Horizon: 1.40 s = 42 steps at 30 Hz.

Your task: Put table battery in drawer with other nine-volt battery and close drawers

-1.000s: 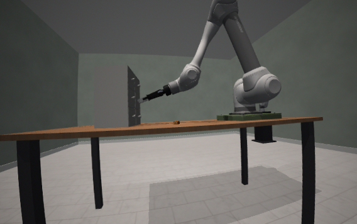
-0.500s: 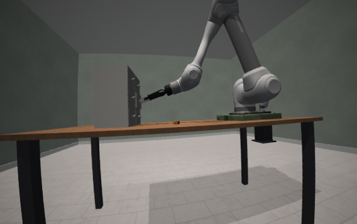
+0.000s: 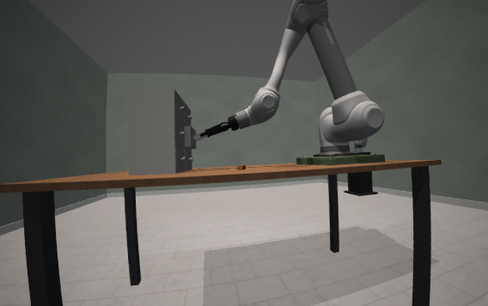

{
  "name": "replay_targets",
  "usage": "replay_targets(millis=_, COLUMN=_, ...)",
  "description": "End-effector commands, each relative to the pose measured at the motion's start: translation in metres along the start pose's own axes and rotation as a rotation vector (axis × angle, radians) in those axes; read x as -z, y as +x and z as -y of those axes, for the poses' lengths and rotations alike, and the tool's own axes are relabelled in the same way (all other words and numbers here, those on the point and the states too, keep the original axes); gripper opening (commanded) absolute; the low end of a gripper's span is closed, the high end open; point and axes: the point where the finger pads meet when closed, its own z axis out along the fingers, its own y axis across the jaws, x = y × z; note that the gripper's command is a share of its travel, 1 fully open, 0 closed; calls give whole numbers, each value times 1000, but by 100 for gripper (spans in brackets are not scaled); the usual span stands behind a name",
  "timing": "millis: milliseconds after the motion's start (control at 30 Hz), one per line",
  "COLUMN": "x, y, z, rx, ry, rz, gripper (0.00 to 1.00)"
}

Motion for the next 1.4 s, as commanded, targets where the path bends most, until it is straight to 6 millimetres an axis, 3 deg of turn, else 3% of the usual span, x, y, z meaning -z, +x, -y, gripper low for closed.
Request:
replay_targets(millis=0, x=4, y=-1, z=0, rx=0, ry=0, rz=0, gripper=8)
replay_targets(millis=833, x=32, y=-12, z=0, rx=0, ry=0, rz=0, gripper=8)
replay_targets(millis=1367, x=39, y=-14, z=0, rx=0, ry=0, rz=0, gripper=8)
